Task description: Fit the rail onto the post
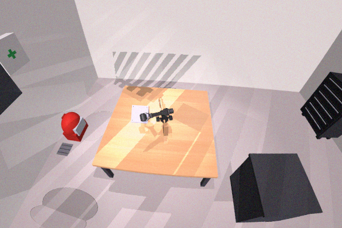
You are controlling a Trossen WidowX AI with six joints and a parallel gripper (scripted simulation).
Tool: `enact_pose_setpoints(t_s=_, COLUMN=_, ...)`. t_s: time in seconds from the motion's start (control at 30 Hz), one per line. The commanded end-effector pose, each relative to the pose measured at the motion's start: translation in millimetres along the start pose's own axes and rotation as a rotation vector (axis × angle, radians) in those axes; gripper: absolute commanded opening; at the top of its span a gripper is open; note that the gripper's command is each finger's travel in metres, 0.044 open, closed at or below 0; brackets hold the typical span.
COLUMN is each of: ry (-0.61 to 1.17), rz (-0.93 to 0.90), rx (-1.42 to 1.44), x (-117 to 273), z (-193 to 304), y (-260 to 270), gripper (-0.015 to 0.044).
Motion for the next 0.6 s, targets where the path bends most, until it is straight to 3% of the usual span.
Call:
enact_pose_setpoints(t_s=0.0, ry=-0.001, rz=0.009, rx=-0.001, x=2.9, z=3.1, y=-0.2, gripper=0.0)
enact_pose_setpoints(t_s=0.57, ry=-0.001, rz=0.009, rx=-0.001, x=2.6, z=8.5, y=-1.1, gripper=0.0)
Point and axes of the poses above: the point midway between the two fingers, 35 mm back from their tips, its own x axis back along the fingers, its own y axis across the jaws, z = x × y, the point moved 10 cm from there along x, back along the fingers, and after that the axes turned 10 degrees about -x, right-handed, at the moved point
